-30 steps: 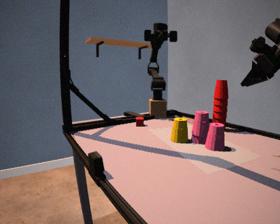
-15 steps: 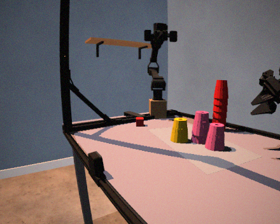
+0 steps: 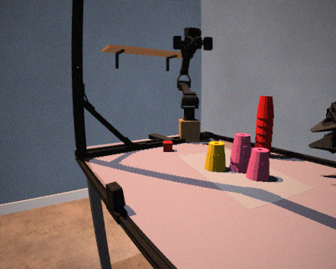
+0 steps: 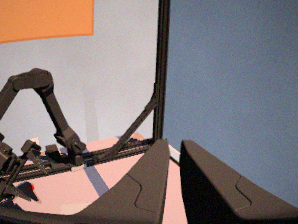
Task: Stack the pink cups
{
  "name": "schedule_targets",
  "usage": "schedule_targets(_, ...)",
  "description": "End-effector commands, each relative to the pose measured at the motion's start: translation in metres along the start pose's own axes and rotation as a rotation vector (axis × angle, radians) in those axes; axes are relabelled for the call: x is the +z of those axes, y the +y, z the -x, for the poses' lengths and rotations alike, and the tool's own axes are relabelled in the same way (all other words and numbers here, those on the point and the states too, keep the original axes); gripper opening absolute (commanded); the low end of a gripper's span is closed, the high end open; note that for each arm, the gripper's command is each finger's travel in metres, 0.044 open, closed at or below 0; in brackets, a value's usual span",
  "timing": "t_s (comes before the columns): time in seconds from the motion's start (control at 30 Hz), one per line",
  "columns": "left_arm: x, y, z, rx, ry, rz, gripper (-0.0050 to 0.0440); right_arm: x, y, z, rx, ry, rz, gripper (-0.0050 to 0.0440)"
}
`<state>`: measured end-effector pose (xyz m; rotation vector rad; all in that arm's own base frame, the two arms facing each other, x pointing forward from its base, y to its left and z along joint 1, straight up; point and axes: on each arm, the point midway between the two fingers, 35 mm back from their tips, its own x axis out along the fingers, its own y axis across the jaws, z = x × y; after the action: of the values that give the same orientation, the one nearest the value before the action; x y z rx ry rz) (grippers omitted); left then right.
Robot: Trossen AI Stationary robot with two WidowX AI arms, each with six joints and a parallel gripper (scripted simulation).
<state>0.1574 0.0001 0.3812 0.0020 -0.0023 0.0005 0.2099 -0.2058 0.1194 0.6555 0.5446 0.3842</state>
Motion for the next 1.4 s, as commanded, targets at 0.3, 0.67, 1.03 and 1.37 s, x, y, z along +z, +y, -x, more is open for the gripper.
schedule_targets(0.3, -0.003, 0.002, -0.016, 0.011, 0.047, 0.012, 0.0264, 0.001, -0.003, 0.002, 0.002, -0.013, -0.003, 0.0440)
schedule_targets(0.67, -0.021, 0.010, -0.075, 0.055, 0.210, 0.048, 0.0440, 0.001, -0.003, 0.002, 0.002, -0.013, -0.003, 0.0440)
schedule_targets(1.03, -0.087, 0.037, -0.186, 0.144, 0.519, 0.114, 0.0440, 0.001, -0.003, 0.002, 0.002, -0.013, -0.003, 0.0440)
schedule_targets(1.37, -0.171, 0.067, -0.254, 0.211, 0.747, 0.174, 0.0440, 0.001, -0.003, 0.002, 0.002, -0.013, -0.003, 0.0440)
